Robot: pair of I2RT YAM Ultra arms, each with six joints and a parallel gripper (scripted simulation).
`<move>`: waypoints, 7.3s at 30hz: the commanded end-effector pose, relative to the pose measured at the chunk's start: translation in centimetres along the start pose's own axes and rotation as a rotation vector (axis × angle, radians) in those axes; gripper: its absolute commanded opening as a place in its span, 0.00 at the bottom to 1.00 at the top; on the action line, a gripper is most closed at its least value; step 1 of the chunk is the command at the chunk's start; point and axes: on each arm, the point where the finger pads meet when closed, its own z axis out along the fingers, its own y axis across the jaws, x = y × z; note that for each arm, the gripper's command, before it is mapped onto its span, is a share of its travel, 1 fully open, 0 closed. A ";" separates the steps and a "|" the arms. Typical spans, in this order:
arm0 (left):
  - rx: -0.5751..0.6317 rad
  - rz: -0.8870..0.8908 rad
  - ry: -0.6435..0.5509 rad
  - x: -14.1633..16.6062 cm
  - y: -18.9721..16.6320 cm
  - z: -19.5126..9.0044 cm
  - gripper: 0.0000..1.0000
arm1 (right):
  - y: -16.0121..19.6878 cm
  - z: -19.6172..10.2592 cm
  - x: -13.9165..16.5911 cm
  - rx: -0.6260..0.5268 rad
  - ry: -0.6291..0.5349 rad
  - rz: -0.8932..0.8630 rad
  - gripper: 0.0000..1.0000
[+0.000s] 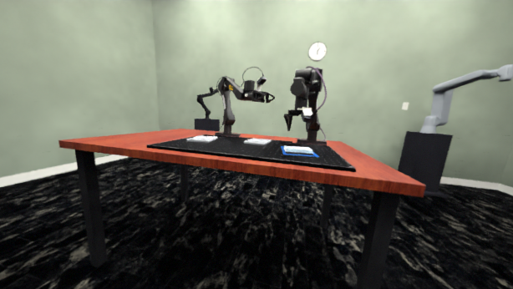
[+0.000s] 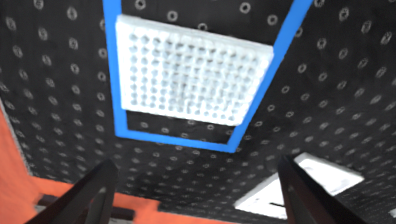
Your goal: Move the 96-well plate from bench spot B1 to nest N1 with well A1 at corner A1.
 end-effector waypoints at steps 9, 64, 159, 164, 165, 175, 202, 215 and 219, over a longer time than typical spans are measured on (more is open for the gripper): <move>0.012 0.571 0.003 -0.5 0.2 1.5 1.00 | -0.1 -0.3 -1.7 0.011 -0.049 -0.007 1.00; 0.002 1.818 0.018 -0.6 1.0 5.4 1.00 | -0.1 -0.3 -1.7 0.011 -0.049 -0.007 1.00; 0.000 1.817 0.009 -0.5 0.6 3.2 0.78 | -1.9 -20.7 -3.9 0.118 0.266 0.018 1.00; 0.000 1.817 0.009 -0.5 0.6 3.2 0.78 | -1.7 -23.8 -4.4 0.132 0.243 0.018 1.00; 0.000 1.817 0.009 -0.5 0.6 3.2 0.78 | -1.7 -24.1 -4.5 0.133 0.236 0.018 1.00; -0.001 1.708 -0.017 2.8 -2.3 3.1 0.78 | -1.7 -24.4 -5.4 0.135 0.199 0.015 1.00; -0.008 1.820 -0.009 22.0 -15.0 2.7 0.78 | -1.6 -24.0 -4.8 0.130 0.219 0.021 1.00; -0.012 1.273 0.003 21.7 -15.1 2.8 0.78 | -1.6 -24.0 -4.8 0.130 0.219 0.021 1.00; -0.013 1.189 0.005 21.7 -15.1 2.8 0.78 | -1.6 -24.0 -4.8 0.130 0.219 0.021 1.00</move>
